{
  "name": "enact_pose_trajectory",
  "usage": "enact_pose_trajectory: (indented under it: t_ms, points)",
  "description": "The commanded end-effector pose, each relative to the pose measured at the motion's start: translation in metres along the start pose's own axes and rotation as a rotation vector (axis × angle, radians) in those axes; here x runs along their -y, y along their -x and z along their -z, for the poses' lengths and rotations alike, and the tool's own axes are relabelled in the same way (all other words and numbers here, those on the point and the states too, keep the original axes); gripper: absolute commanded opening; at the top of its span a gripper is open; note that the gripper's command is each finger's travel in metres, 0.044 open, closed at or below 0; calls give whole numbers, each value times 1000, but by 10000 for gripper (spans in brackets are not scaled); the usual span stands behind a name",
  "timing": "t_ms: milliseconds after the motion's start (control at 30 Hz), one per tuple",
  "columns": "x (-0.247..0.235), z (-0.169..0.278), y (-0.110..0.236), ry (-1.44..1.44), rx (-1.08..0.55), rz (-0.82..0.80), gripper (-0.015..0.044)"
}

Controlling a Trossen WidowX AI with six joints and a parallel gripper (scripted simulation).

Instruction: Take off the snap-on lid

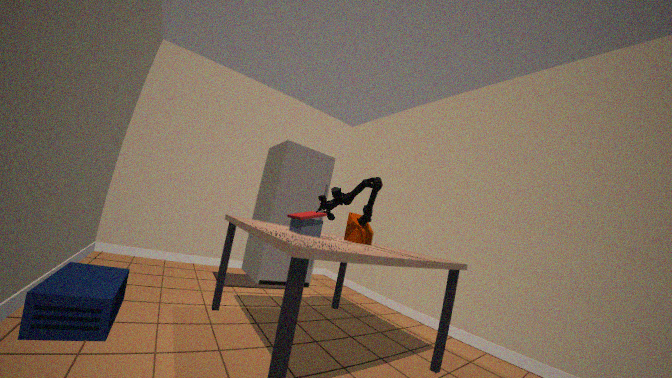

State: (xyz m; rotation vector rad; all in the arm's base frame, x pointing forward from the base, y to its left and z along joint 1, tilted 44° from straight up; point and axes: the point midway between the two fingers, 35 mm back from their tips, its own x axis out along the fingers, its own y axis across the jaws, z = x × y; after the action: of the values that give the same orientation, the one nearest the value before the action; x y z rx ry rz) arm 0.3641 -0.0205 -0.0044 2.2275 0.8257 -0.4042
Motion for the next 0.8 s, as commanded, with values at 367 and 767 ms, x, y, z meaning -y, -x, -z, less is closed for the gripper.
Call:
enact_pose_trajectory:
  t_ms: [367,767]
  points:
    - [-27,1,8,13,-1,-16,0]
    - [-44,1,13,13,0,-16,0]
